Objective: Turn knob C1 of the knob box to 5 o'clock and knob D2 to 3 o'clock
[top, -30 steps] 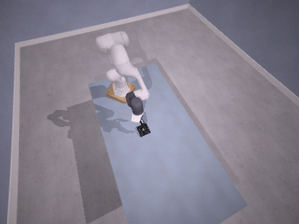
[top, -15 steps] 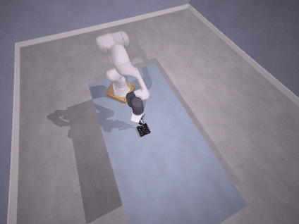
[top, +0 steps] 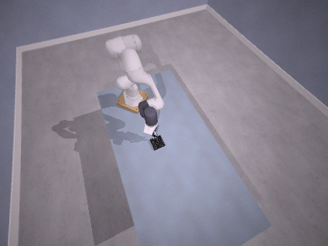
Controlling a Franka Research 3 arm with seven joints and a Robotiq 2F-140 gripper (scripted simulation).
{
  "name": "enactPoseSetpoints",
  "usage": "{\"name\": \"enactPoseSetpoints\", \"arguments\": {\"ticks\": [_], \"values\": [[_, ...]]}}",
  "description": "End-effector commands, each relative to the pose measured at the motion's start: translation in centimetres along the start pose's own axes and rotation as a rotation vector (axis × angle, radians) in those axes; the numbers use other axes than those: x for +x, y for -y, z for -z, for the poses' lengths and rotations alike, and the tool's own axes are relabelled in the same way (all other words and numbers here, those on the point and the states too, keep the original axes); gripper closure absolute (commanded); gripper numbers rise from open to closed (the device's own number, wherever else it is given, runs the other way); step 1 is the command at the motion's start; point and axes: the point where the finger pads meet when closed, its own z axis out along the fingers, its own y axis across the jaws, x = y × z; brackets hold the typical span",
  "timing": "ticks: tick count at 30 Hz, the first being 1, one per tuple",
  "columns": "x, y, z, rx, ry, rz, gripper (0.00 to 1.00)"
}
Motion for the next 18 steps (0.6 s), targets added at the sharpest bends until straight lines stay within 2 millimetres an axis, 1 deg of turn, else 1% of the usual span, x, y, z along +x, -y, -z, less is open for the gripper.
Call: {"name": "enactPoseSetpoints", "arguments": {"ticks": [1, 18], "values": [[-0.02, -0.02, -0.03, -0.003, -0.002, -0.005, 0.88], [-0.02, -0.02, -0.43, -0.003, -0.003, -0.005, 0.88]]}}
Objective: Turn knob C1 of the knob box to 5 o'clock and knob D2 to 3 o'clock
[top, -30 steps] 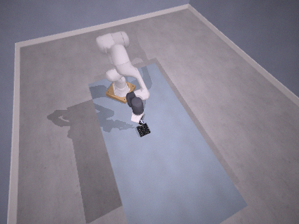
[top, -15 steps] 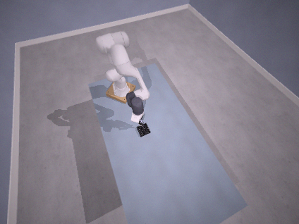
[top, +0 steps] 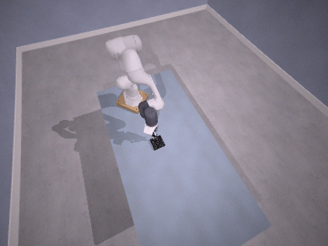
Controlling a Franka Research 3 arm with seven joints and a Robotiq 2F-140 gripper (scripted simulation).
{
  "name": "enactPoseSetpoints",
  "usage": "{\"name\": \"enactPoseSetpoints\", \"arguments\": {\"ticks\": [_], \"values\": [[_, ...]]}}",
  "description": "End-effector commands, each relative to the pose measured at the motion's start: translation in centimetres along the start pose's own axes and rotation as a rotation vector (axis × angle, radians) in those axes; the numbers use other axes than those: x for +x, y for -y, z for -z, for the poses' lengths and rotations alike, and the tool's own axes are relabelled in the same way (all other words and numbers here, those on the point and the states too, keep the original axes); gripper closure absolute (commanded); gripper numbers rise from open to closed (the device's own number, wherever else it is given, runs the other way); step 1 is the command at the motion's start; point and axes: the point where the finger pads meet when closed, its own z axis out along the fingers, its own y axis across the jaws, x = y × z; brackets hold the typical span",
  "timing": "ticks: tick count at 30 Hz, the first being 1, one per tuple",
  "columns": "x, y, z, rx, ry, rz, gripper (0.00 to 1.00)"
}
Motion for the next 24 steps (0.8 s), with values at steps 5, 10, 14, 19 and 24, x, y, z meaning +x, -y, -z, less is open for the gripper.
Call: {"name": "enactPoseSetpoints", "arguments": {"ticks": [5, 10, 14, 19, 24], "values": [[-0.1, 0.1, -0.5, 0.003, 0.000, -0.002, 0.88], [-0.1, 0.1, -1.0, 0.003, 0.000, -0.002, 0.88], [-0.1, 0.1, -1.5, 0.003, 0.000, -0.002, 0.88], [-0.1, 0.1, -2.0, 0.003, 0.000, -0.002, 0.88], [-0.1, 0.1, -2.6, 0.003, 0.000, -0.002, 0.88]]}}
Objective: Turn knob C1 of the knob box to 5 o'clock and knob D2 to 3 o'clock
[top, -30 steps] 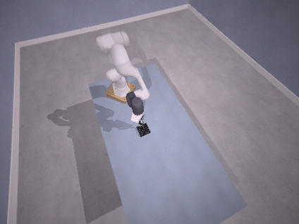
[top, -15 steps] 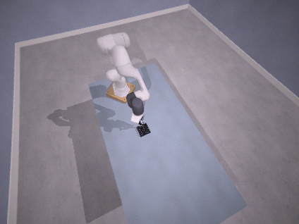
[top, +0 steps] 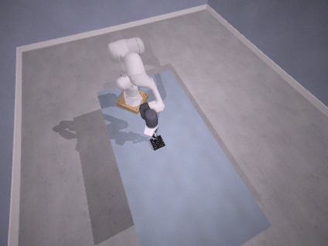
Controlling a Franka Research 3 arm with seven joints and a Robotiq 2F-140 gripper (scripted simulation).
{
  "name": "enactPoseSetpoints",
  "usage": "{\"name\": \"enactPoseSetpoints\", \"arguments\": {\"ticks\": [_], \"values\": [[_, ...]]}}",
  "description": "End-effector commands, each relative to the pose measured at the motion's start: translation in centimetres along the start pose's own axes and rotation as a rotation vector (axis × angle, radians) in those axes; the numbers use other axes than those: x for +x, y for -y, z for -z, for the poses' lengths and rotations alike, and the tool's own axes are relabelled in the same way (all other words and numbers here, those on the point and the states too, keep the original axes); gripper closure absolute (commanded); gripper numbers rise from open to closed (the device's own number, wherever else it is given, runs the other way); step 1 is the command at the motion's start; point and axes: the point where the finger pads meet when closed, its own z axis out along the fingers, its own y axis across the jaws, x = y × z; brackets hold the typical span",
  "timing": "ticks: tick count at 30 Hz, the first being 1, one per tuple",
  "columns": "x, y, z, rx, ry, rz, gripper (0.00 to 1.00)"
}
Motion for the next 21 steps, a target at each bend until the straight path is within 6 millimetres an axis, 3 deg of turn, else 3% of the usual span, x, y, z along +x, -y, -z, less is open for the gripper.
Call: {"name": "enactPoseSetpoints", "arguments": {"ticks": [1, 21], "values": [[-0.1, 0.1, -0.5, 0.006, 0.002, 0.011, 0.88], [-0.1, 0.1, -1.8, 0.006, 0.002, 0.011, 0.88]]}}
